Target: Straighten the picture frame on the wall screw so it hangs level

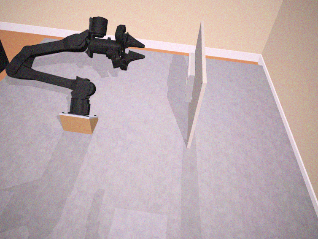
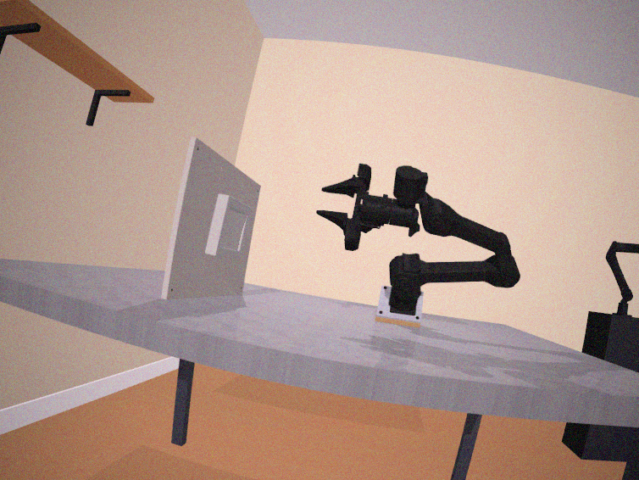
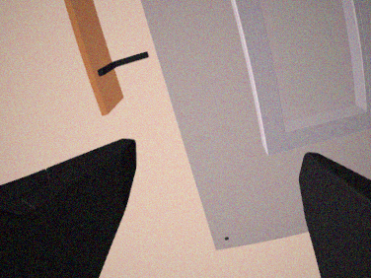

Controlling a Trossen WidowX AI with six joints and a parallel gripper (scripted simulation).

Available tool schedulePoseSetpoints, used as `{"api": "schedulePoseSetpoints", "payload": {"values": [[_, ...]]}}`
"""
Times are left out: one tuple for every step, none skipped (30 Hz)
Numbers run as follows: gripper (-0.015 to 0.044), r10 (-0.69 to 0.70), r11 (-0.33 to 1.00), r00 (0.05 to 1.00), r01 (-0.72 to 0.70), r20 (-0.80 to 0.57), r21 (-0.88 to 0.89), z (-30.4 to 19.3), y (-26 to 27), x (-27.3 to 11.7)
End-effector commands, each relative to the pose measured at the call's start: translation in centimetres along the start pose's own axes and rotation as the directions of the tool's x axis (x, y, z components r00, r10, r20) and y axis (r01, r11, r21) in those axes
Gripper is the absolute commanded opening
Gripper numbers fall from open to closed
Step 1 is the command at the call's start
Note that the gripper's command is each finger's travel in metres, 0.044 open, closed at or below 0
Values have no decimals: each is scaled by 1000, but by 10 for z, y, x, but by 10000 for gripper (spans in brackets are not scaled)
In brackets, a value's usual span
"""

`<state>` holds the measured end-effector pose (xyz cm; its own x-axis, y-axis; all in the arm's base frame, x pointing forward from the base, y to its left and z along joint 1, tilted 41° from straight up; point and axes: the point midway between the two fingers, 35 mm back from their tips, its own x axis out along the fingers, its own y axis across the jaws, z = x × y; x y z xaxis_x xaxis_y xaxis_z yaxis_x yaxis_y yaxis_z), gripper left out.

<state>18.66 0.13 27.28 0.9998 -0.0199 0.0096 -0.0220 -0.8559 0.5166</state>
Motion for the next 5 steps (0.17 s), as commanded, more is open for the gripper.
{"api": "schedulePoseSetpoints", "payload": {"values": [[260,-4,1000,1000,4,-2,5,-1,0,0],[260,-4,1000,1000,4,-2,5,-1,0,0],[260,-4,1000,1000,4,-2,5,-1,0,0],[260,-4,1000,1000,4,-2,5,-1,0,0],[260,-4,1000,1000,4,-2,5,-1,0,0]]}}
